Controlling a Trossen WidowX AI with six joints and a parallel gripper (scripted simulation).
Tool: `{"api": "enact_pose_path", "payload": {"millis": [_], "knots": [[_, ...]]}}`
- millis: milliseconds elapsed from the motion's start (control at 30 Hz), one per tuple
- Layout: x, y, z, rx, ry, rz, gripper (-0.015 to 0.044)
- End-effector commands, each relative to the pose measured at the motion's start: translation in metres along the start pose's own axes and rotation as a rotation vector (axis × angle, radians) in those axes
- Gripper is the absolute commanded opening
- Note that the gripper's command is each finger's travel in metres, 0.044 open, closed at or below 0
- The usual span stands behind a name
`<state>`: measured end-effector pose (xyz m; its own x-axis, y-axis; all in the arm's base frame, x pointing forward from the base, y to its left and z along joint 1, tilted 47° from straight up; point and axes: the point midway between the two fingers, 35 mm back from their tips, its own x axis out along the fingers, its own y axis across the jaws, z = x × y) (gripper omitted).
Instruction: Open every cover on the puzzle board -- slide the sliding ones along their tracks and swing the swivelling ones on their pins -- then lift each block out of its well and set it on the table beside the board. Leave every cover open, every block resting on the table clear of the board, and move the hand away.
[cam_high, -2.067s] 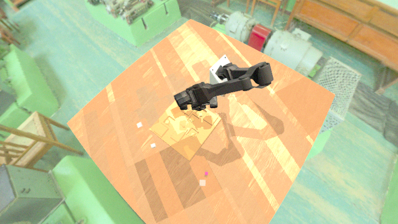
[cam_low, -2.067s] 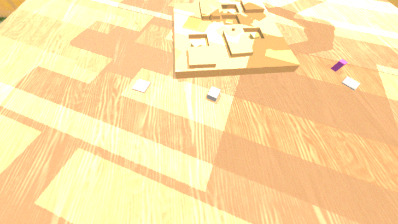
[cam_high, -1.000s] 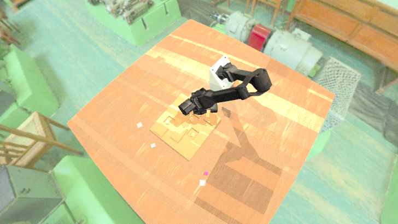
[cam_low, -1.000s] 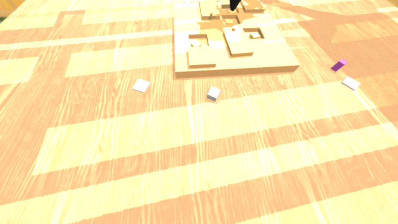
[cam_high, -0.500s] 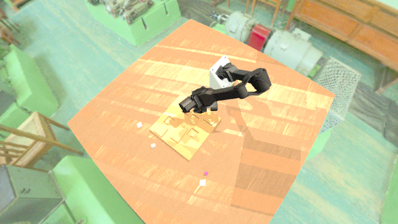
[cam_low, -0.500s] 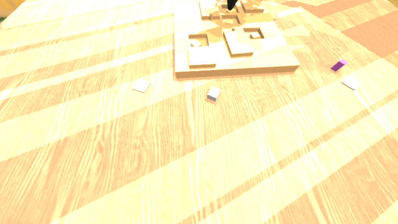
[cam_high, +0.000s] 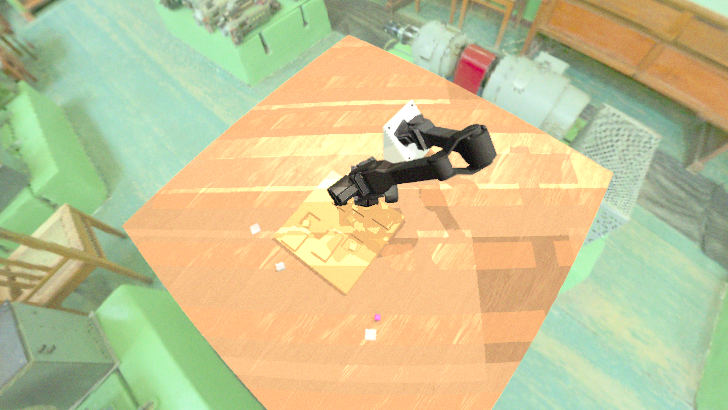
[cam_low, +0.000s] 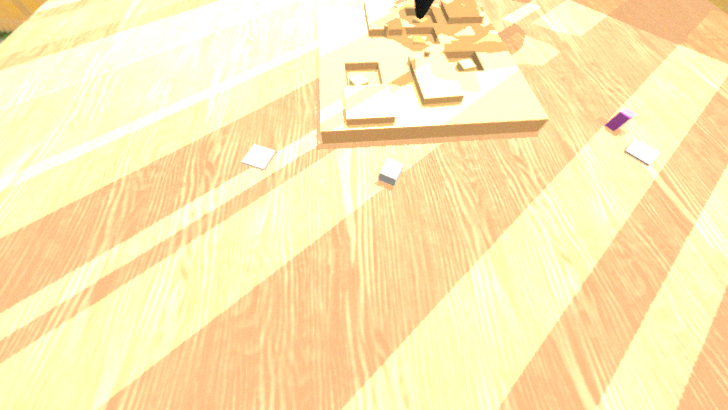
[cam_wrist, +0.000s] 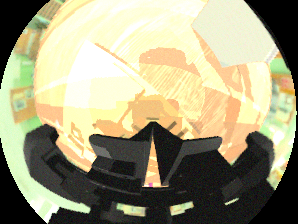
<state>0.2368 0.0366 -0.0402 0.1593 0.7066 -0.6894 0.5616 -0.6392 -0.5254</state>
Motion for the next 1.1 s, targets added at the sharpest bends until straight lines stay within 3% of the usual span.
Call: {"api": "enact_pose_path", "payload": {"millis": [0,1067], "knots": [[0.002,-0.002,0.003,0.002,-0.007,-0.007,0.0000],[-0.009,0.000,-0.002,-0.002,-0.005,-0.005,0.0000]]}}
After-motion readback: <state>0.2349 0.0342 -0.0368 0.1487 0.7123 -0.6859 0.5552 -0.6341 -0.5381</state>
